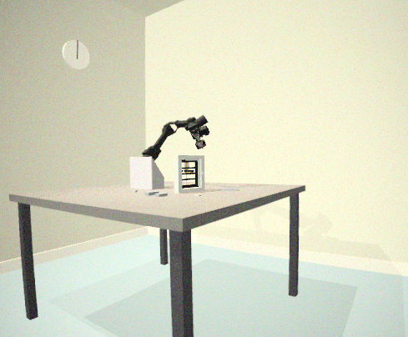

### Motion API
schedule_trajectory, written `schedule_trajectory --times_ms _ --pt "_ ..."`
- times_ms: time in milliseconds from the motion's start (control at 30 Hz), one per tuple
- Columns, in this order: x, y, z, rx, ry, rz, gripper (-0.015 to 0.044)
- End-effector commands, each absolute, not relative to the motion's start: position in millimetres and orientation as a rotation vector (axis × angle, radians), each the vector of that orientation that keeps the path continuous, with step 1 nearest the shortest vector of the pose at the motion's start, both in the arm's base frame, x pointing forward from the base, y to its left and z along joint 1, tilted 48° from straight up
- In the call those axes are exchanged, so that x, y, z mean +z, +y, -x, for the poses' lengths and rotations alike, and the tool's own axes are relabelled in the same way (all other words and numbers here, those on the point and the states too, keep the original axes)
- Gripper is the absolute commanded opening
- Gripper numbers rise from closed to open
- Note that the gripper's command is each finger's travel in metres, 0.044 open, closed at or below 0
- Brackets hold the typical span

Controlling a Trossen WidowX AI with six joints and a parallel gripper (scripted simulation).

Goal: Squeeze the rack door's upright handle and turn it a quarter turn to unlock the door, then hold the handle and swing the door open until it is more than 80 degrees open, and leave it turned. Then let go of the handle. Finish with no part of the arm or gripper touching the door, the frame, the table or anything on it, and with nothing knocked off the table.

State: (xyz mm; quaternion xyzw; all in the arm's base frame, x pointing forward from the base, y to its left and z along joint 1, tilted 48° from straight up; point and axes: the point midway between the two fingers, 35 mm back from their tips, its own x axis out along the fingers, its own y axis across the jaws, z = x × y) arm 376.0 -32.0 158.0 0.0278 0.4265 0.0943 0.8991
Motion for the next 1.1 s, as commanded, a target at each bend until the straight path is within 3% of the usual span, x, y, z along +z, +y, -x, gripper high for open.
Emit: schedule_trajectory --times_ms 0,1067 --pt "141.7 -37.2 -374.2 0.231 0.981 -0.106 0.0290" --pt "68.3 -60.7 -339.2 0.477 1.508 -0.693 0.0290"
